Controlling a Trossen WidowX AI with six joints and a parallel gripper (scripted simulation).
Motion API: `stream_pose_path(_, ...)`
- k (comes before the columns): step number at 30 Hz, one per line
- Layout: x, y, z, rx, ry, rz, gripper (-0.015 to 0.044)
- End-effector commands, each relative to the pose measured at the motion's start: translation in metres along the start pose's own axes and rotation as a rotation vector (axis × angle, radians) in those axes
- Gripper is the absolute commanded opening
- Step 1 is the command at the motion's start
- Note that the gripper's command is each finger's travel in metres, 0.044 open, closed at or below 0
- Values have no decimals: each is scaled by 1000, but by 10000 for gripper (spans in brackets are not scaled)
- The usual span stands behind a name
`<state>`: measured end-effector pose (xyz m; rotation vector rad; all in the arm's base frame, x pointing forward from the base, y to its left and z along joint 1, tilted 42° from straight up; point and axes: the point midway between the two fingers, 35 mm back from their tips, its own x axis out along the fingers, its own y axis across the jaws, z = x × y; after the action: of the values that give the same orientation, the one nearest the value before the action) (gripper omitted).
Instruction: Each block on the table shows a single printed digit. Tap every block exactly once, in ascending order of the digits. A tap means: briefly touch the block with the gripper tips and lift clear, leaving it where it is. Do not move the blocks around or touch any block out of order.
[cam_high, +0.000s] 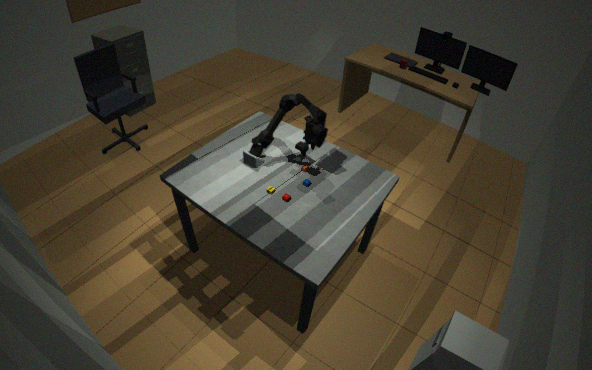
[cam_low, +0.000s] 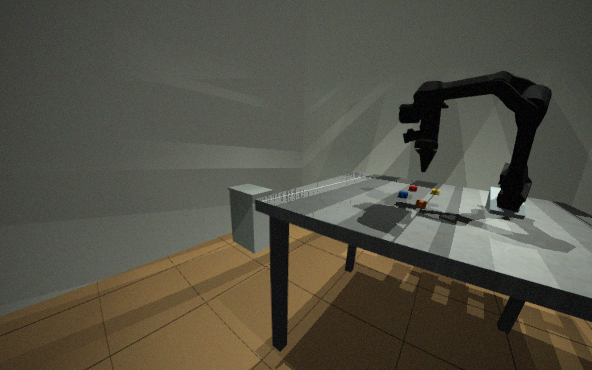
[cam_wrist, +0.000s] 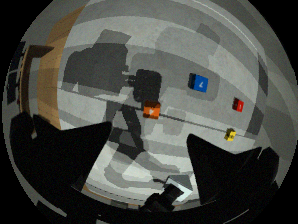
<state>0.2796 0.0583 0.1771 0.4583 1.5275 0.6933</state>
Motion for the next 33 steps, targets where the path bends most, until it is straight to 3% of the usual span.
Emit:
stream_pose_path(1, -1, 3, -1, 0, -4, 3, 400)
stream_pose_path(12, -2, -3, 5, 0, -5, 2, 400)
stream_pose_path(21, -2, -90, 70, -3, -8, -2, 400)
stream_pose_path(33, -2, -92, 71, -3, -8, -2, 400)
